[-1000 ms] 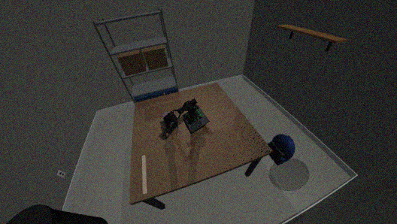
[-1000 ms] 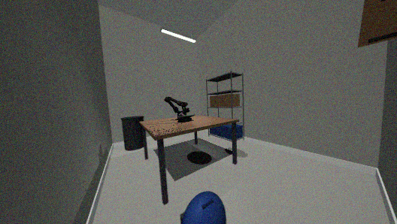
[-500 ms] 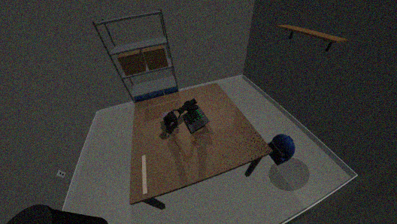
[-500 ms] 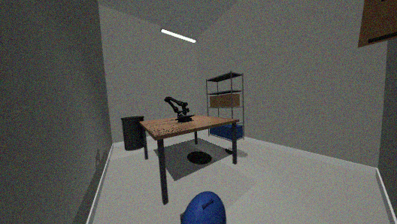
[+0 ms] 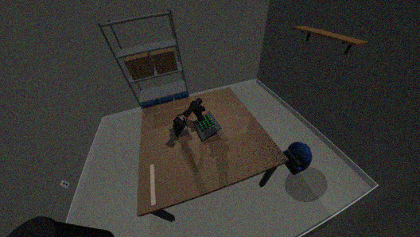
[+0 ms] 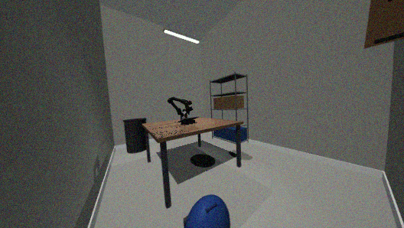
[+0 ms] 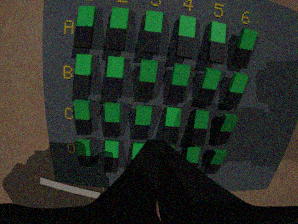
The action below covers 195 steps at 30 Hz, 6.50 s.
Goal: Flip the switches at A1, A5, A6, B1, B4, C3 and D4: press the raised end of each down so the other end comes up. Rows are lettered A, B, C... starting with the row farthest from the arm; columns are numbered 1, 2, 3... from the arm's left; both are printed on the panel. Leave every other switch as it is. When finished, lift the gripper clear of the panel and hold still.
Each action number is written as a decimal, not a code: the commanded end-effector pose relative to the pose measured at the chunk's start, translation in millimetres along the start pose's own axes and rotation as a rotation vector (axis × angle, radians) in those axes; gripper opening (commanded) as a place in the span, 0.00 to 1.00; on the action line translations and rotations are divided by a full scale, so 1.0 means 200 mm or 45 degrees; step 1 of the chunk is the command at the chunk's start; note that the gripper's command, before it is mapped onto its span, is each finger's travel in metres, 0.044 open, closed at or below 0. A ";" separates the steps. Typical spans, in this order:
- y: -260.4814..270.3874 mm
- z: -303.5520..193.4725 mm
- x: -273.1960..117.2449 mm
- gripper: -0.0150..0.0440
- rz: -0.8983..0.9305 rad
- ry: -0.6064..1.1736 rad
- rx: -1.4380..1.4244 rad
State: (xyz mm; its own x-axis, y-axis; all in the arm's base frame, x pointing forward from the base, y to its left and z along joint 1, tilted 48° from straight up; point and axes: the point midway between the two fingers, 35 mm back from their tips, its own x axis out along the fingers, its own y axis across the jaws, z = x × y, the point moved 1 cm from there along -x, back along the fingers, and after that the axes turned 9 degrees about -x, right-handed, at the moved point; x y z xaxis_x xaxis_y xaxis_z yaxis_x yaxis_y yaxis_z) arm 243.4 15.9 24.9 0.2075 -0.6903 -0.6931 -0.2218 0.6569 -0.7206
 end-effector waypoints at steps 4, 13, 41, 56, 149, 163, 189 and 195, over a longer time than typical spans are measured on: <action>0.03 -0.03 0.10 0.25 -0.002 0.036 -0.006; 0.02 -0.03 0.22 0.25 -0.002 0.052 -0.005; 0.02 -0.03 0.31 0.25 -0.003 0.052 -0.005; 0.02 -0.03 0.31 0.25 -0.003 0.052 -0.005; -0.07 -0.36 0.26 0.25 -0.014 -0.009 -0.010; -0.07 -0.36 0.31 0.25 -0.015 -0.009 -0.010; -0.07 -0.36 0.31 0.25 -0.015 -0.009 -0.010; -0.07 -0.36 0.31 0.25 -0.015 -0.009 -0.010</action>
State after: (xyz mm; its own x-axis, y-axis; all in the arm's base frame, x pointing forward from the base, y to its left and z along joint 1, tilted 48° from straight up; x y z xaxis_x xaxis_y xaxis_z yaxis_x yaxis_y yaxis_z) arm 192.2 -57.5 -6.2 0.2199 -0.6936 -0.6860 -0.2208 0.6496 -0.7275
